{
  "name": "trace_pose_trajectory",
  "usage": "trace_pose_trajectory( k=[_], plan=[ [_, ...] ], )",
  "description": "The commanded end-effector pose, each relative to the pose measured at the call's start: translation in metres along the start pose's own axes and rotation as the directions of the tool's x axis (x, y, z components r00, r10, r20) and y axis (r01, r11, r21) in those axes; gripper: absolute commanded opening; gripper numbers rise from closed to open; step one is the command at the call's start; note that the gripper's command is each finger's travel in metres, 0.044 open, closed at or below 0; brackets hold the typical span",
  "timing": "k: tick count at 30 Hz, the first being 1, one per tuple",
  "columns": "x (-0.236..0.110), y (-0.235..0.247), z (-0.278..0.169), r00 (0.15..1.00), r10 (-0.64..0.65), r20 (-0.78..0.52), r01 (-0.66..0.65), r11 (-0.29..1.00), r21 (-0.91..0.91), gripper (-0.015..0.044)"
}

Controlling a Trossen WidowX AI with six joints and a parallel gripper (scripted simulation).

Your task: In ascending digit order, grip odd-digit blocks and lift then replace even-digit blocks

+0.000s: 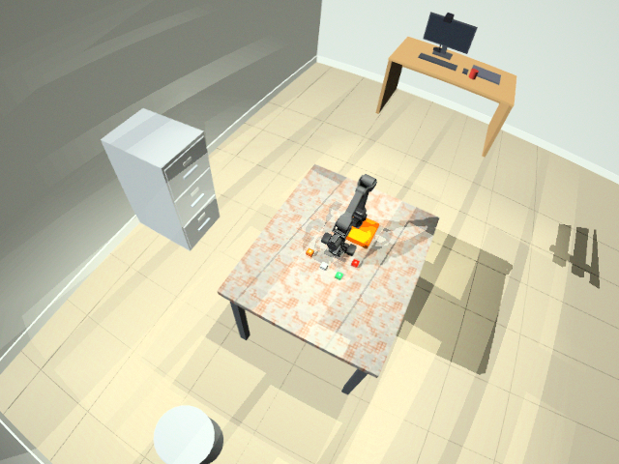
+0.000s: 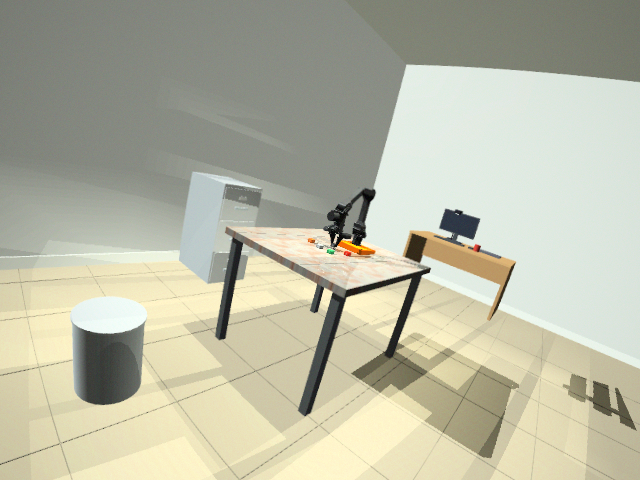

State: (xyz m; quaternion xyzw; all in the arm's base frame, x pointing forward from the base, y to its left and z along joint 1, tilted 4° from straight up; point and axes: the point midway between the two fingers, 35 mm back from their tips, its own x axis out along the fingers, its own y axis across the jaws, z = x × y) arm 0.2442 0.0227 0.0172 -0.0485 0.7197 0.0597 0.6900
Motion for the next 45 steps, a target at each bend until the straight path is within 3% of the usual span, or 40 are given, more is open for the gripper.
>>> trace_pose_trajectory(
  k=[1, 30, 40, 45],
  plan=[
    [-0.003, -0.001, 0.000, 1.000, -0.004, 0.003, 0.004, 1.000, -0.002, 0.0120],
    [0.012, -0.001, 0.000, 1.000, -0.004, 0.003, 0.004, 1.000, -0.002, 0.0120],
    [0.012, -0.001, 0.000, 1.000, -0.004, 0.003, 0.004, 1.000, -0.002, 0.0383],
    [0.010, -0.001, 0.000, 1.000, -0.004, 0.003, 0.004, 1.000, -0.002, 0.0400]
  ],
)
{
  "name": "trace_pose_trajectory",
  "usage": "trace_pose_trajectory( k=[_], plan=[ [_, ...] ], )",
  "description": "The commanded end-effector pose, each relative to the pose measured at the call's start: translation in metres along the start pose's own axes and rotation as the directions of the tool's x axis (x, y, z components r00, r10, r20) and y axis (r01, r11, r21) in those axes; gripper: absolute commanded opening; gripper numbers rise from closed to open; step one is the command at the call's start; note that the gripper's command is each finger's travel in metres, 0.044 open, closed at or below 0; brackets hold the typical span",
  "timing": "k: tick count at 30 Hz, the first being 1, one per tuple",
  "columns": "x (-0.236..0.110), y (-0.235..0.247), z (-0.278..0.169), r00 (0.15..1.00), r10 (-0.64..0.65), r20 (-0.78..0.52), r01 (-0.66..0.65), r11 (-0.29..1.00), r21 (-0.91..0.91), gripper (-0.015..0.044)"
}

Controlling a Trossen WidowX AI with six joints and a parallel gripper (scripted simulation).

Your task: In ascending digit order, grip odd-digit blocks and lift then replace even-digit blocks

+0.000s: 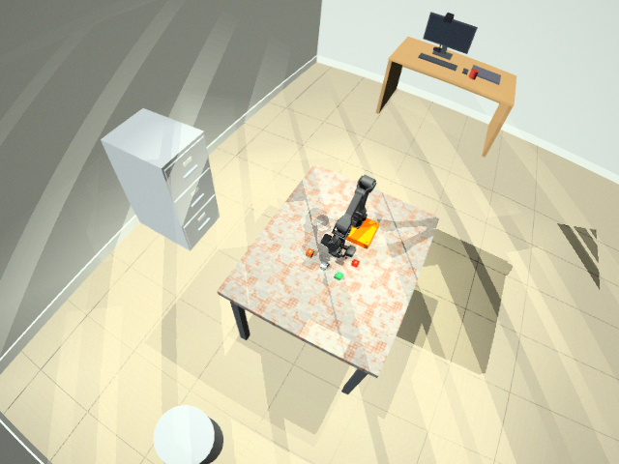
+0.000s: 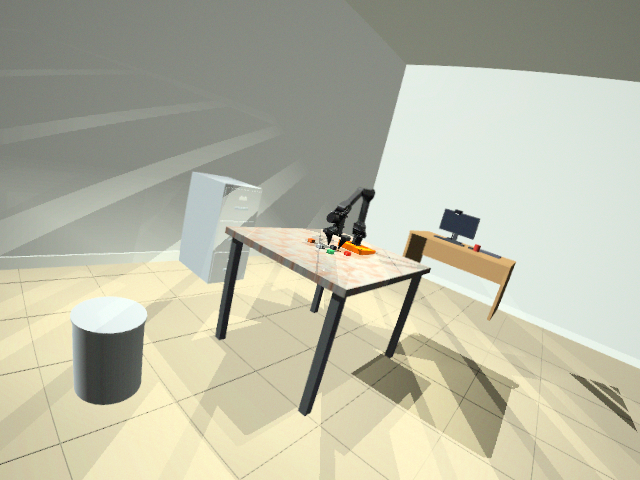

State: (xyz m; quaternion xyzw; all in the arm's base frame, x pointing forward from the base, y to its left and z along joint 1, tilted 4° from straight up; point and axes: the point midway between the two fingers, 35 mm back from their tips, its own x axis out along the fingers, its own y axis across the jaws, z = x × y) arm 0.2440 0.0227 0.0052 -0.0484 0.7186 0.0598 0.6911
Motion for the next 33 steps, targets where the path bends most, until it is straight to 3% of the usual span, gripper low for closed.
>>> trace_pose_trajectory(
  k=[1, 3, 8, 10, 15, 19, 30, 33],
  plan=[
    [-0.011, 0.000, 0.001, 1.000, -0.004, 0.000, 0.004, 1.000, -0.002, 0.0400],
    [-0.033, 0.000, 0.000, 1.000, -0.004, 0.000, 0.004, 1.000, -0.002, 0.0400],
    [-0.036, 0.000, 0.000, 1.000, -0.004, 0.000, 0.004, 1.000, -0.002, 0.0400],
    [-0.044, 0.000, 0.002, 1.000, -0.004, 0.000, 0.004, 1.000, -0.002, 0.0348],
    [-0.108, 0.000, 0.002, 1.000, -0.004, 0.000, 0.004, 1.000, -0.002, 0.0216],
    [-0.117, 0.000, 0.000, 1.000, -0.004, 0.000, 0.004, 1.000, -0.002, 0.0120],
    [-0.117, 0.000, 0.002, 1.000, -0.004, 0.000, 0.004, 1.000, -0.002, 0.0120],
    [-0.122, -0.005, 0.028, 1.000, -0.005, 0.003, 0.005, 1.000, -0.002, 0.0120]
  ],
)
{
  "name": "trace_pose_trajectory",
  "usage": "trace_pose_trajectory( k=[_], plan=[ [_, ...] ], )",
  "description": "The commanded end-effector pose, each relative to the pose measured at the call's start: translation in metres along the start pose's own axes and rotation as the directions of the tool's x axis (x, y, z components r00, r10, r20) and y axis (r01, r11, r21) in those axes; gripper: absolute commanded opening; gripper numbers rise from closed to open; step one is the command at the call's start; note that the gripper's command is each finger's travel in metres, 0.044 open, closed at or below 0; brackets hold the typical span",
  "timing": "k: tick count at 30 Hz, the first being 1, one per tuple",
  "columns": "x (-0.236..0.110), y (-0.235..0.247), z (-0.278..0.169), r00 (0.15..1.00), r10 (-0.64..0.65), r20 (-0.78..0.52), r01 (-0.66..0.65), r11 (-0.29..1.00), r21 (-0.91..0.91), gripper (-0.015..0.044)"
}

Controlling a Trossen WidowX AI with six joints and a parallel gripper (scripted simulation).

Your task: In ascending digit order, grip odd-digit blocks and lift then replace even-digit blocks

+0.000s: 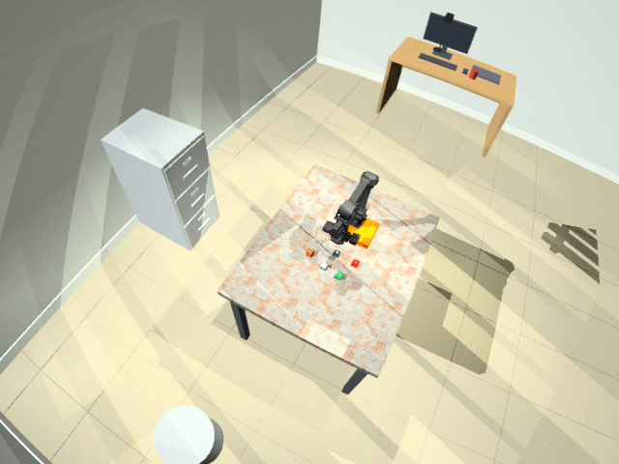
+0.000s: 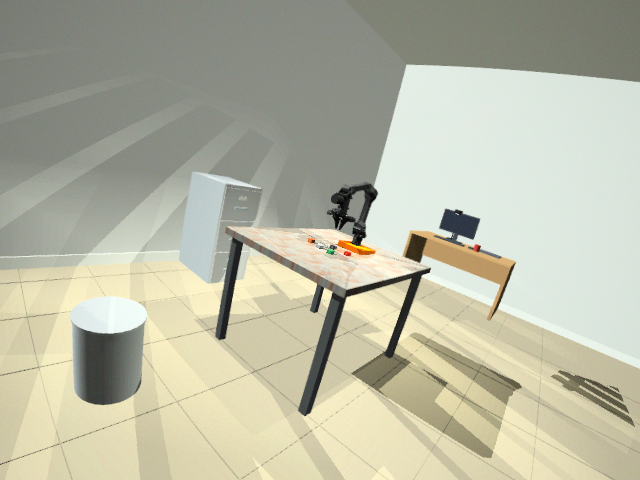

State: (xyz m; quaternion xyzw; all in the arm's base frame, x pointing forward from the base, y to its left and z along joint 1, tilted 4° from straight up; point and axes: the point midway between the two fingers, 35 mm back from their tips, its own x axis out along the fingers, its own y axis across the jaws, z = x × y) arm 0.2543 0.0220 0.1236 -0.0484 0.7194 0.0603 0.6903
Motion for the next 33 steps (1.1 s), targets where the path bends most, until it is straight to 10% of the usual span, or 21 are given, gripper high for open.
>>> trace_pose_trajectory(
  k=[1, 13, 24, 33],
  plan=[
    [-0.004, -0.007, 0.034, 1.000, -0.006, 0.006, 0.006, 1.000, -0.001, 0.0120],
    [-0.001, -0.024, 0.104, 1.000, -0.007, 0.013, 0.007, 1.000, -0.001, 0.0120],
    [0.080, -0.025, 0.105, 1.000, -0.007, 0.012, 0.007, 1.000, -0.001, 0.0400],
    [0.089, -0.025, 0.105, 1.000, -0.007, 0.012, 0.007, 1.000, -0.001, 0.0400]
  ],
)
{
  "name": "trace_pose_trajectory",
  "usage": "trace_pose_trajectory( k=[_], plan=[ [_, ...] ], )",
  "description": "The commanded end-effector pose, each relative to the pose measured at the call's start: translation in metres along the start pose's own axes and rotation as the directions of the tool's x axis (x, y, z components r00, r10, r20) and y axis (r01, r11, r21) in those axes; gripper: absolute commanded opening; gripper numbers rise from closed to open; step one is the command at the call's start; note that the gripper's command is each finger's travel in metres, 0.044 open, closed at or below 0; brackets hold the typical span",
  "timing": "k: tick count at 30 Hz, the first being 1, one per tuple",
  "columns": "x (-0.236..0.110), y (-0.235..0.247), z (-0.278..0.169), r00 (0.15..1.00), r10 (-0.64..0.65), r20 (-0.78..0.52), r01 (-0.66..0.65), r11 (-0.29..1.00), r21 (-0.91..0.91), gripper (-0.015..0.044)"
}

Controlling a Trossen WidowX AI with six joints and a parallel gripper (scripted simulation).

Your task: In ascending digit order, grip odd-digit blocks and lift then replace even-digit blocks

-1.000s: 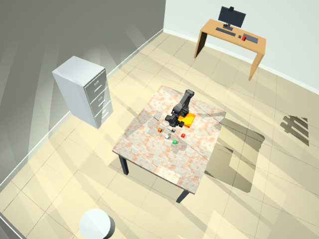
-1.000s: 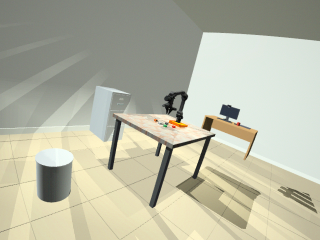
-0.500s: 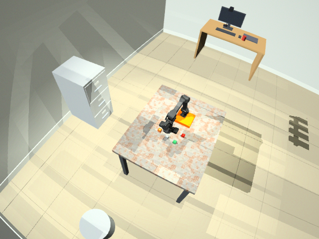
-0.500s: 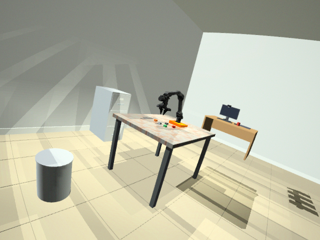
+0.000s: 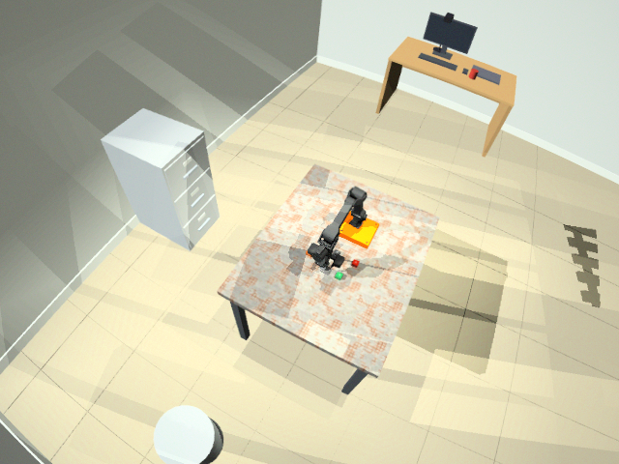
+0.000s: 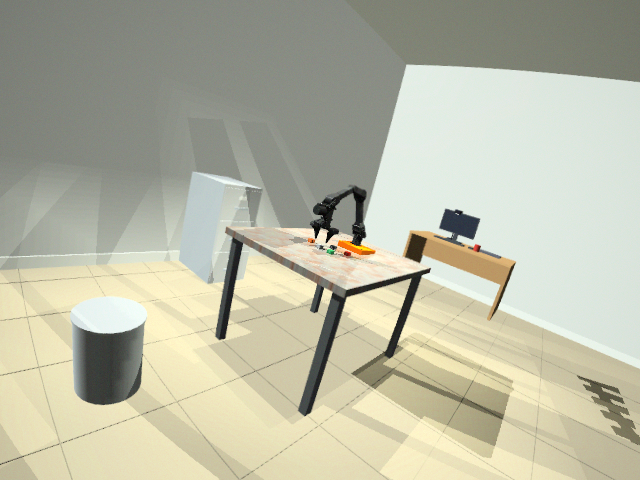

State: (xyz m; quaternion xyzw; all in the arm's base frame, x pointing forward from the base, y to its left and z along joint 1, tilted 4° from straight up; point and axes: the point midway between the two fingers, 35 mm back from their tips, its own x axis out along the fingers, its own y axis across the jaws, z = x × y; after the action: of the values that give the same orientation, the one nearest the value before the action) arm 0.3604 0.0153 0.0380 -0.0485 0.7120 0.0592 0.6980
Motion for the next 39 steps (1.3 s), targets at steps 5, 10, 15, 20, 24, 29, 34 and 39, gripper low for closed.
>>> trace_pose_trajectory(
  k=[5, 10, 15, 20, 24, 29, 34, 39],
  plan=[
    [0.016, 0.000, -0.002, 1.000, -0.004, -0.009, 0.004, 1.000, -0.003, 0.0400],
    [0.025, 0.000, -0.002, 1.000, -0.004, -0.009, 0.004, 1.000, -0.003, 0.0400],
    [0.033, 0.000, -0.003, 1.000, -0.004, -0.009, 0.004, 1.000, -0.003, 0.0400],
    [0.035, 0.000, -0.003, 1.000, -0.004, -0.009, 0.004, 1.000, -0.003, 0.0348],
    [0.035, 0.000, -0.003, 1.000, -0.004, -0.009, 0.004, 1.000, -0.003, 0.0242],
    [0.035, 0.000, -0.003, 1.000, -0.004, -0.009, 0.004, 1.000, -0.003, 0.0120],
    [0.035, 0.000, -0.003, 1.000, -0.004, -0.009, 0.004, 1.000, -0.003, 0.0120],
    [0.035, 0.000, -0.003, 1.000, -0.004, -0.009, 0.004, 1.000, -0.003, 0.0120]
  ],
)
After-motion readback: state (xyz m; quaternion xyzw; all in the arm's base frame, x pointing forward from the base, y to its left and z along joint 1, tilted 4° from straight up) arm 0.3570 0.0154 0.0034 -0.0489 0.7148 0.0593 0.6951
